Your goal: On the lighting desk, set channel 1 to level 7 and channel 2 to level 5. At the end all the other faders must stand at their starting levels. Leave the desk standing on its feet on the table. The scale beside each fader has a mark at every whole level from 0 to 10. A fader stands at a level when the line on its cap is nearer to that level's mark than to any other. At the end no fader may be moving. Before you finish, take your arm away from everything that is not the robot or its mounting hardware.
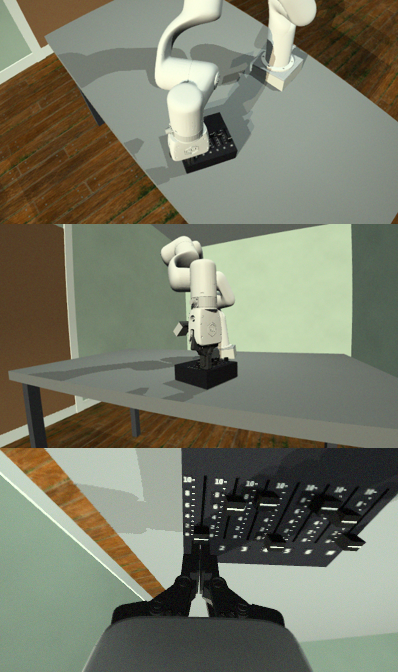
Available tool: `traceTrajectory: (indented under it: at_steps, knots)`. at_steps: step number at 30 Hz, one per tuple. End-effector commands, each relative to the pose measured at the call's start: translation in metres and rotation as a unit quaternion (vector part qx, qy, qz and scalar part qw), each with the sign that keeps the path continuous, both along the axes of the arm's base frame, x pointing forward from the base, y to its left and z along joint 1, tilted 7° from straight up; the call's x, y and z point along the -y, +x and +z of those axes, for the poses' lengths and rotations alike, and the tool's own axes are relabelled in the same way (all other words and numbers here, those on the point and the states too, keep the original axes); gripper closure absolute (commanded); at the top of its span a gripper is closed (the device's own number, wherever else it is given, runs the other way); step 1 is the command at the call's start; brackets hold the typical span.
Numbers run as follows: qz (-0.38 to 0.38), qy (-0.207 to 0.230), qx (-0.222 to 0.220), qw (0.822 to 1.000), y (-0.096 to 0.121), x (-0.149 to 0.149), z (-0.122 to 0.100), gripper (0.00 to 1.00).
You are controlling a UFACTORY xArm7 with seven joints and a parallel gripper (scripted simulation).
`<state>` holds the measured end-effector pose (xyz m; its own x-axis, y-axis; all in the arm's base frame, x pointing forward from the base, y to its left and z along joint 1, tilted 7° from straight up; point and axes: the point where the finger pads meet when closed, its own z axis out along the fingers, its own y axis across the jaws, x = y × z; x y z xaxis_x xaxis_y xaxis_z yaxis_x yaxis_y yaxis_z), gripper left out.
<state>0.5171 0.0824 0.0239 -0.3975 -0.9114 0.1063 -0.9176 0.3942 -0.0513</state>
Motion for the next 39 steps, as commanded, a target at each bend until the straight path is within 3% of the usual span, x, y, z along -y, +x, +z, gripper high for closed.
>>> traceTrajectory:
  at_steps: [1,39]
  knots:
    - [0.000,0.000,0.002,1.000,0.001,0.001,0.002,1.00]
    - [0.000,0.000,0.002,1.000,-0.007,0.019,0.004,1.00]
